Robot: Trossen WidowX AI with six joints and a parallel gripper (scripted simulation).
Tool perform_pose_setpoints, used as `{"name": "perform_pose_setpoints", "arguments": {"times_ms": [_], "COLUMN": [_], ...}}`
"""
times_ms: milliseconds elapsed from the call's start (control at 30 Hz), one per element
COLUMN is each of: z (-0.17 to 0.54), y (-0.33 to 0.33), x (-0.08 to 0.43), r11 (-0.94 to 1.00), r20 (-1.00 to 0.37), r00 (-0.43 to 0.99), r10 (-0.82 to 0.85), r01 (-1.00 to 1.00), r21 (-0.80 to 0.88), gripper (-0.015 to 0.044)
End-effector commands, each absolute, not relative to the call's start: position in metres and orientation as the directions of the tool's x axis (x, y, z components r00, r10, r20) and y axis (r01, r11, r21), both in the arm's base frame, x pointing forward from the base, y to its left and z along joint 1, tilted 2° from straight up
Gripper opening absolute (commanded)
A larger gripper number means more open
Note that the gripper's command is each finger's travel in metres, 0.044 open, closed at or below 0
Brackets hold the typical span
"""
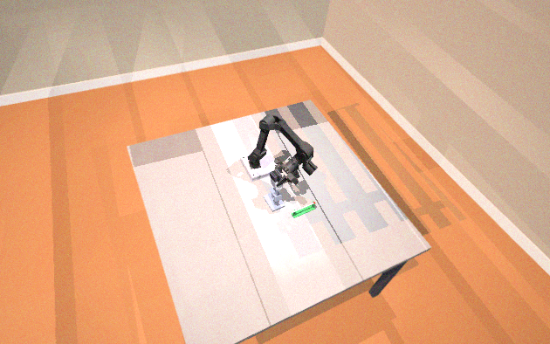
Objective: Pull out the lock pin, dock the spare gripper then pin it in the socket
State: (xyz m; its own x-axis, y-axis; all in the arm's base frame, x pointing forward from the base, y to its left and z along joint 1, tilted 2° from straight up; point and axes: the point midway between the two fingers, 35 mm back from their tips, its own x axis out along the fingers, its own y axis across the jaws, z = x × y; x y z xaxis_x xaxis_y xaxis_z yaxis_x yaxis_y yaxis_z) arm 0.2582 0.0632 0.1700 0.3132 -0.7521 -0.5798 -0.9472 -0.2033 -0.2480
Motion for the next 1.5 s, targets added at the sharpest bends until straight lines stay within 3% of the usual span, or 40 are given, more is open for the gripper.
{"name": "perform_pose_setpoints", "arguments": {"times_ms": [0,1467], "z": [0.176,0.126], "y": [0.064,0.069], "x": [0.258,0.267], "r11": [-0.251,-0.242], "r20": [-0.545,-0.535], "r00": [0.339,0.286], "r10": [-0.766,-0.795], "r01": [-0.940,-0.958], "r21": [-0.232,-0.152], "gripper": [0.0000,0.0000]}}
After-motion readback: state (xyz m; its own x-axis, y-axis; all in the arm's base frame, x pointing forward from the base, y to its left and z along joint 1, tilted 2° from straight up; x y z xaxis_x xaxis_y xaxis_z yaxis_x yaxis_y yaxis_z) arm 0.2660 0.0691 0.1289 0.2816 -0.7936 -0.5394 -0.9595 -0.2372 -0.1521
